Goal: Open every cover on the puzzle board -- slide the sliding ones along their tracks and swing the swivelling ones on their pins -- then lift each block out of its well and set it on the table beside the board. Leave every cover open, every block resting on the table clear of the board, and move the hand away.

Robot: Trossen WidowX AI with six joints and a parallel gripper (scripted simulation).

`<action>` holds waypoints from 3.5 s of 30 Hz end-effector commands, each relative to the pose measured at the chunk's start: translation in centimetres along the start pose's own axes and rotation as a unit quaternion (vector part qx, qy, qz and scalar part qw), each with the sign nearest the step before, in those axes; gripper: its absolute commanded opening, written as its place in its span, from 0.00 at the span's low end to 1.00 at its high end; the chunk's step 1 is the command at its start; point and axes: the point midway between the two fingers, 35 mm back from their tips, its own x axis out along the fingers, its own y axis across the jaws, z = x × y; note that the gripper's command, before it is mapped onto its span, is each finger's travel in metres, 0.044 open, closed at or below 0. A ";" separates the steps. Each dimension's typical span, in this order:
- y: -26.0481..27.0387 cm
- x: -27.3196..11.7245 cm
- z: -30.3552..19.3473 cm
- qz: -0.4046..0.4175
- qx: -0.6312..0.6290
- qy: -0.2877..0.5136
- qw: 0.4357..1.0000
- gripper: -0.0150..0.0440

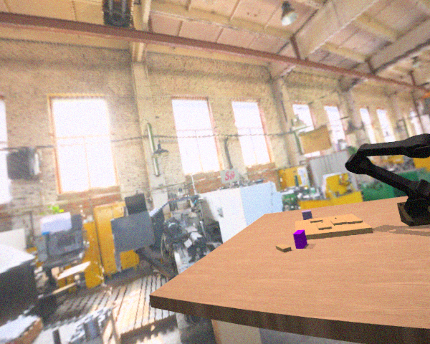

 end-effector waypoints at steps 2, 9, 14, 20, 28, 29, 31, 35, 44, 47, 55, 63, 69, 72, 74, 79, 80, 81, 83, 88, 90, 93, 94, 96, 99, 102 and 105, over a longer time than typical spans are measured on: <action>0.1 0.0 0.1 0.001 -0.001 -0.002 1.000 0.84; 1.5 0.1 1.3 0.022 -0.022 -0.040 0.999 0.53; 2.8 0.0 2.5 0.037 -0.040 -0.074 0.996 0.31; 4.3 -0.3 3.9 0.054 -0.061 -0.116 0.990 0.25; 6.3 -1.0 5.9 0.071 -0.086 -0.172 0.979 0.25; 6.5 -1.2 6.1 0.073 -0.089 -0.179 0.977 0.25; 7.0 -1.4 6.6 0.077 -0.095 -0.193 0.974 0.25; 7.9 -2.0 7.6 0.083 -0.106 -0.221 0.966 0.25; 9.9 -3.6 9.9 0.092 -0.127 -0.283 0.946 0.25; 10.5 -4.2 10.6 0.093 -0.133 -0.304 0.939 0.25; 12.0 -6.2 12.6 0.095 -0.147 -0.358 0.917 0.25; 13.3 -8.5 14.5 0.092 -0.156 -0.410 0.894 0.25; 14.0 -10.5 15.8 0.087 -0.161 -0.447 0.876 0.25; 14.4 -11.5 16.4 0.084 -0.162 -0.465 0.867 0.25; 14.6 -12.2 16.8 0.081 -0.163 -0.476 0.860 0.25; 15.0 -14.0 17.8 0.075 -0.163 -0.504 0.845 0.25; 15.0 -14.4 18.0 0.073 -0.163 -0.510 0.842 0.25; 15.1 -14.7 18.2 0.072 -0.163 -0.514 0.839 0.25; 15.3 -15.5 18.6 0.069 -0.163 -0.524 0.833 0.25; 15.6 -17.4 19.5 0.060 -0.161 -0.547 0.819 0.25; 15.6 -18.2 19.8 0.057 -0.160 -0.556 0.813 0.25; 15.7 -19.5 20.3 0.051 -0.158 -0.569 0.805 0.25; 15.7 -19.9 20.5 0.049 -0.158 -0.574 0.802 0.25; 15.8 -20.7 20.8 0.045 -0.156 -0.582 0.797 0.25; 15.7 -22.0 21.2 0.039 -0.153 -0.594 0.789 0.25; 15.6 -23.4 21.7 0.033 -0.150 -0.607 0.780 0.25; 15.4 -24.7 22.2 0.025 -0.145 -0.619 0.772 0.25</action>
